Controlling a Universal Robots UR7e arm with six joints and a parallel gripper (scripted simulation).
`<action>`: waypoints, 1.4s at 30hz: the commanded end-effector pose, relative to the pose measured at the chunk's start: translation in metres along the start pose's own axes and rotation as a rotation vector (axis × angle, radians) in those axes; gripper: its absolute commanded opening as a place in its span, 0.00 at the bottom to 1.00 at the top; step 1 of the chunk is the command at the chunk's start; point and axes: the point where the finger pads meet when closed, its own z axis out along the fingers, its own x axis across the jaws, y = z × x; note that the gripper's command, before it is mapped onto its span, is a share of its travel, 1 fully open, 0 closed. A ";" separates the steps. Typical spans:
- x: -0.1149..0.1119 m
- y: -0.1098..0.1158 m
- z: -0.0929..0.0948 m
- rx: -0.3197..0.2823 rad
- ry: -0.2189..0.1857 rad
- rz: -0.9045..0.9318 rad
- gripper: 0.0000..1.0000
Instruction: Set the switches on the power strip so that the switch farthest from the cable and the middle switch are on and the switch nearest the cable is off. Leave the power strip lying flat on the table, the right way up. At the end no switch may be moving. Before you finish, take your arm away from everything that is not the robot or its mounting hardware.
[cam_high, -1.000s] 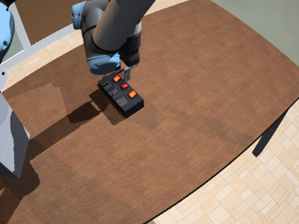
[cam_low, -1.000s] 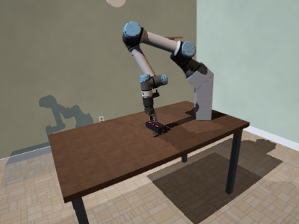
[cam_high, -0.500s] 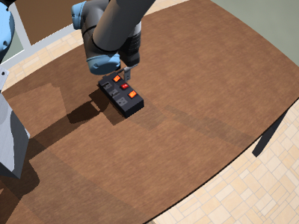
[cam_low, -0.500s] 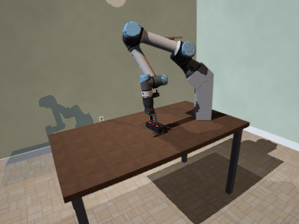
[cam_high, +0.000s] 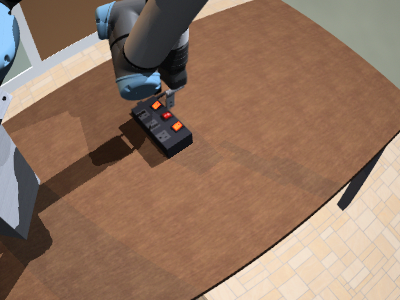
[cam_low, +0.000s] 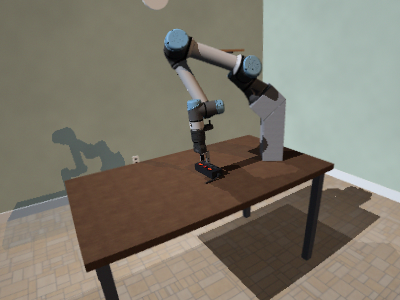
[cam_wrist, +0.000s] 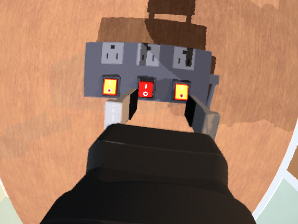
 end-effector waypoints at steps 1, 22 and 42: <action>0.000 0.000 0.000 -0.001 0.000 0.000 1.00; 0.000 0.000 -0.001 -0.001 0.000 0.000 1.00; 0.001 -0.004 -0.081 -0.042 -0.084 0.048 1.00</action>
